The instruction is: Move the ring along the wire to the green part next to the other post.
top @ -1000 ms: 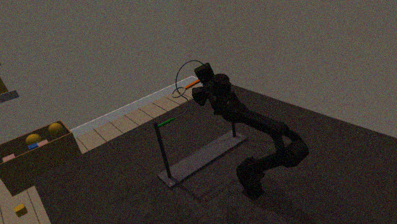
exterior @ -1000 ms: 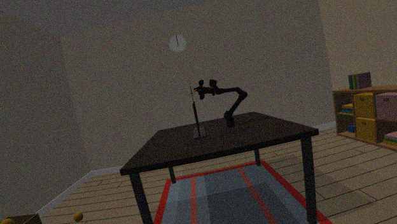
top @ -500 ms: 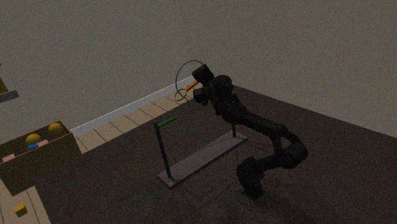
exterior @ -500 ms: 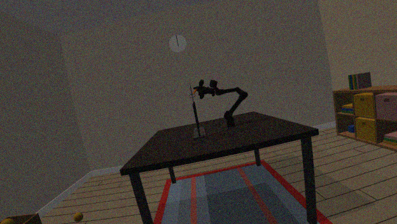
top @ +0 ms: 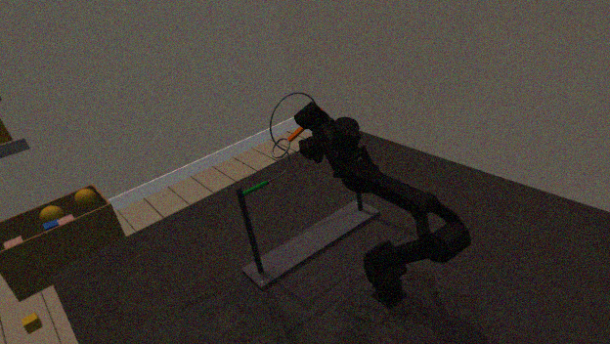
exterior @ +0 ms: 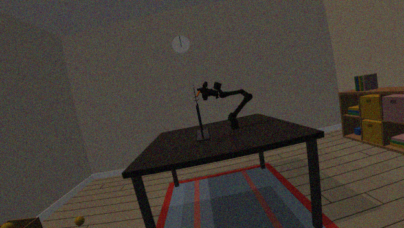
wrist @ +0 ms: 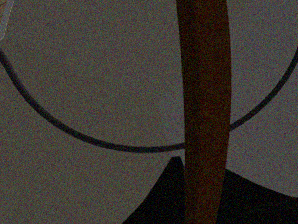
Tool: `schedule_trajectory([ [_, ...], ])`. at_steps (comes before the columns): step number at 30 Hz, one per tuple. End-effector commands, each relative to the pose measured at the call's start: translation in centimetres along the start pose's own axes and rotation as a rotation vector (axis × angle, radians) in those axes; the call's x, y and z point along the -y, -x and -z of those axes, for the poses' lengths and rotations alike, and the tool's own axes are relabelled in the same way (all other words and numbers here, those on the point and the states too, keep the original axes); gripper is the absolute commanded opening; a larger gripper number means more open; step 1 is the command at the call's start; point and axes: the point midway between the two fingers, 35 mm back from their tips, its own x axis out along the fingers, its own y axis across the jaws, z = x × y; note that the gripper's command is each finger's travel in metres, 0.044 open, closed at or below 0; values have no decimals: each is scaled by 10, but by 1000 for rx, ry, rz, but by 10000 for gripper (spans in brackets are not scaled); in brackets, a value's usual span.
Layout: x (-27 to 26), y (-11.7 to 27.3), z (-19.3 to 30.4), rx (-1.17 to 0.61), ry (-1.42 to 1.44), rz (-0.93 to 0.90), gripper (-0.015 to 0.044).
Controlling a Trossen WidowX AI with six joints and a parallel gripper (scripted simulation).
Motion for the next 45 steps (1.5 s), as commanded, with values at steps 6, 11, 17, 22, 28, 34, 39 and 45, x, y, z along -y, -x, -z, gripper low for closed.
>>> schedule_trajectory([
  [6, -9, 1, 1, 0, 7, 4, -150],
  [11, -19, 2, 1, -4, -28, -15, -150],
  [17, -33, 5, 1, -24, -94, -53, -150],
  [22, -46, 16, -1, -96, -160, -101, -150],
  [28, -66, 23, -6, -123, -275, -173, -150],
  [34, -85, 29, -13, -138, -399, -248, -150],
  [39, -101, 36, -22, -151, -504, -312, -150],
  [45, -118, 45, -34, -165, -632, -390, -150],
])
